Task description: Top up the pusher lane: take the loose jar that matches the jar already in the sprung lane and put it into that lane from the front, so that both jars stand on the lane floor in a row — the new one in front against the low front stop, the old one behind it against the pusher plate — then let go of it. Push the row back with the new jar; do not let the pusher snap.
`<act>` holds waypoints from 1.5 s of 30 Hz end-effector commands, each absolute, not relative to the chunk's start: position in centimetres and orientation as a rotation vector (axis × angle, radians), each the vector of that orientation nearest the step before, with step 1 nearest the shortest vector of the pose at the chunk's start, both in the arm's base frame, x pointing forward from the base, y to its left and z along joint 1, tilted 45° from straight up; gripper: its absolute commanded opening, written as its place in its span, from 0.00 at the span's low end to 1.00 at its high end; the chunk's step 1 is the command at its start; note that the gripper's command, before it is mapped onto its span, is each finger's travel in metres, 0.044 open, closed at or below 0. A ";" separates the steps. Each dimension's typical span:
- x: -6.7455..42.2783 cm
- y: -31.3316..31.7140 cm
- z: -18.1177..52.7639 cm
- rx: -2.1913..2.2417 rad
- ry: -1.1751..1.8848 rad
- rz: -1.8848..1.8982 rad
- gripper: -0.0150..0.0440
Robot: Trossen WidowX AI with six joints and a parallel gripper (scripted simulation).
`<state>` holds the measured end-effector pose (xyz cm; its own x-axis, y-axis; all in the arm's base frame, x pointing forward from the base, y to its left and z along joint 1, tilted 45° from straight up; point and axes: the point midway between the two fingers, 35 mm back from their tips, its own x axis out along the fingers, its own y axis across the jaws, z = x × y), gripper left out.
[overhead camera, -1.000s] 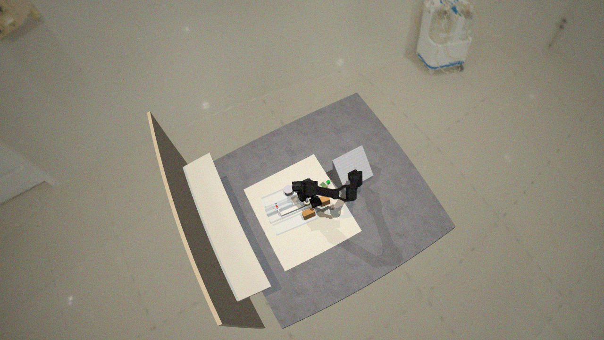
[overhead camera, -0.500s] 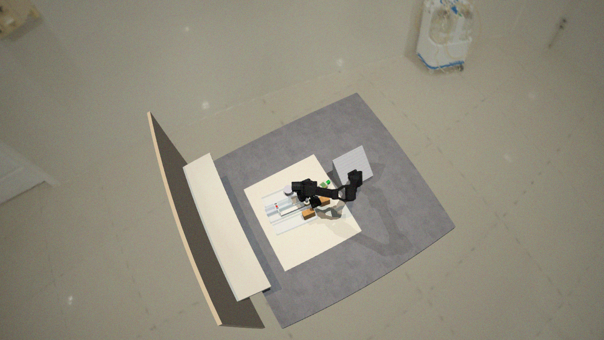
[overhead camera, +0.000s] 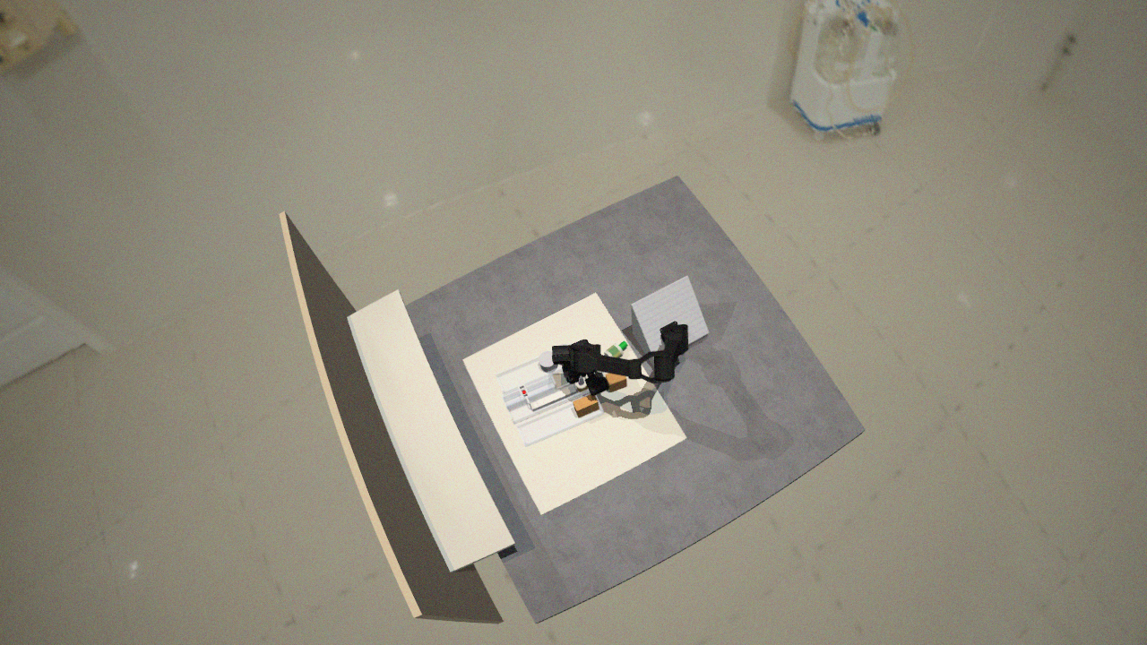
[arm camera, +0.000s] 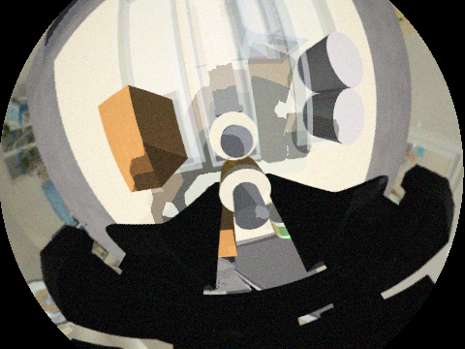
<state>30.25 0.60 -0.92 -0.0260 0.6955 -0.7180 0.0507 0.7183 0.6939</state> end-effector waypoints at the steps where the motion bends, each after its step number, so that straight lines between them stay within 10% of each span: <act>1: 31.1 0.5 -0.7 0.632 1.508 0.575 0.25; 45: 32.8 0.5 -0.6 0.632 1.507 0.575 0.25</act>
<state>31.92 0.54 -0.91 -0.0287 0.6929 -0.7204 0.0506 0.7208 0.6913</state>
